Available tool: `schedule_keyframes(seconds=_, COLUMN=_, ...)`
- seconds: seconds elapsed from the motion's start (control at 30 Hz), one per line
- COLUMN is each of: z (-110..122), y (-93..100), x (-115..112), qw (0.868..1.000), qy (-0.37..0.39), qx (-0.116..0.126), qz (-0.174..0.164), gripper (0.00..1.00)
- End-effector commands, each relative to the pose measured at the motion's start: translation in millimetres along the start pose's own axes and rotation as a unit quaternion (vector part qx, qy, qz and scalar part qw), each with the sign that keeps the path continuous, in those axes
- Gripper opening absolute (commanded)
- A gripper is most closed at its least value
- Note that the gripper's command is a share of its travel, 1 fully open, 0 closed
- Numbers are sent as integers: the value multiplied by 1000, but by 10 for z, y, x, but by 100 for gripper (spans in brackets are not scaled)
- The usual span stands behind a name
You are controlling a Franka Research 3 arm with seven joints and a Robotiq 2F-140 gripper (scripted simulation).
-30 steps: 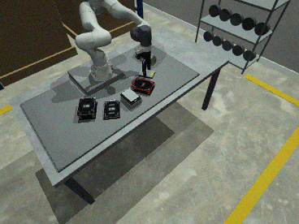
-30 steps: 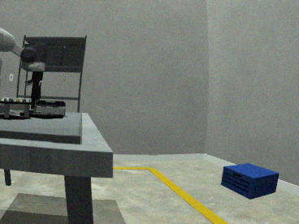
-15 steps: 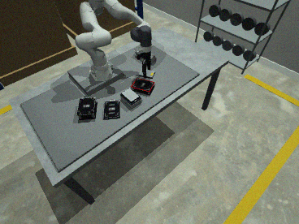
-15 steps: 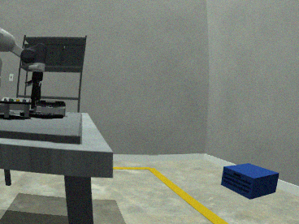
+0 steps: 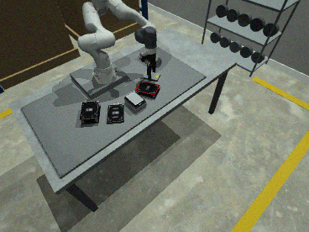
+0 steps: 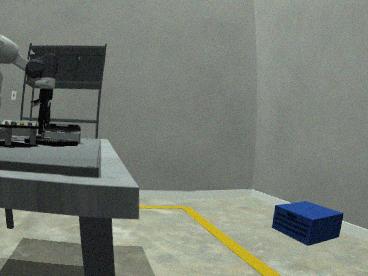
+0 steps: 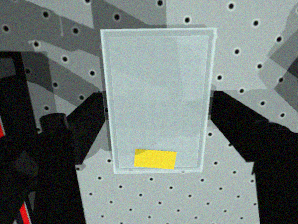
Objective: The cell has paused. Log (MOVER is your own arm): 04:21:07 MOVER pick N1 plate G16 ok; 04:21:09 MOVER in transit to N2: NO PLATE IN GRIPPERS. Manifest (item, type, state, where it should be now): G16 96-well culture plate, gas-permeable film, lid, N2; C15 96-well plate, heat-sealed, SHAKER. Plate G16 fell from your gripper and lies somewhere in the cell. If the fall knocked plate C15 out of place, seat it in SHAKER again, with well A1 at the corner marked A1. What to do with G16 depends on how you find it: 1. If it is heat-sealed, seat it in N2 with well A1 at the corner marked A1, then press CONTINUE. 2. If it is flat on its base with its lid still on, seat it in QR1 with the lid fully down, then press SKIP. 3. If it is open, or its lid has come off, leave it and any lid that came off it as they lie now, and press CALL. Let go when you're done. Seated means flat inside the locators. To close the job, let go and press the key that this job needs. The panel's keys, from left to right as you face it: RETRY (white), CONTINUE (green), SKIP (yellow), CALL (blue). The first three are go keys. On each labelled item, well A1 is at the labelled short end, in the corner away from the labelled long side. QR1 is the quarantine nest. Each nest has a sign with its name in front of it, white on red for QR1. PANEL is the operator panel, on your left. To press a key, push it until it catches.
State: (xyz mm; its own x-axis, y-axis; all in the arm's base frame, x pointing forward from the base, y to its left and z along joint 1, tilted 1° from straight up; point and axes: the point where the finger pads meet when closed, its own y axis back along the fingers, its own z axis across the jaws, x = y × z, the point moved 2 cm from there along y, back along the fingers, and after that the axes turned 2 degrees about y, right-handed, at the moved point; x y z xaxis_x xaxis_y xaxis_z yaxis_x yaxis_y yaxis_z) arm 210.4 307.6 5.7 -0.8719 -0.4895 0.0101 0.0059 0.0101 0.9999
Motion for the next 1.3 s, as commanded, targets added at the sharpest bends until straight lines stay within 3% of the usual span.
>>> schedule_keyframes(seconds=0.0, z=-6, y=3, x=-20, qw=1000, qy=2, qx=1, qz=-3, gripper=70)
schedule_keyframes(seconds=0.97, z=-6, y=3, x=-20, qw=1000, qy=2, qx=1, qz=-3, gripper=70)
schedule_keyframes(seconds=1.0, z=-6, y=3, x=-20, qw=1000, qy=2, qx=1, qz=-3, gripper=10)
schedule_keyframes(seconds=1.27, z=-6, y=3, x=-20, qw=1000, qy=2, qx=1, qz=-3, gripper=10)
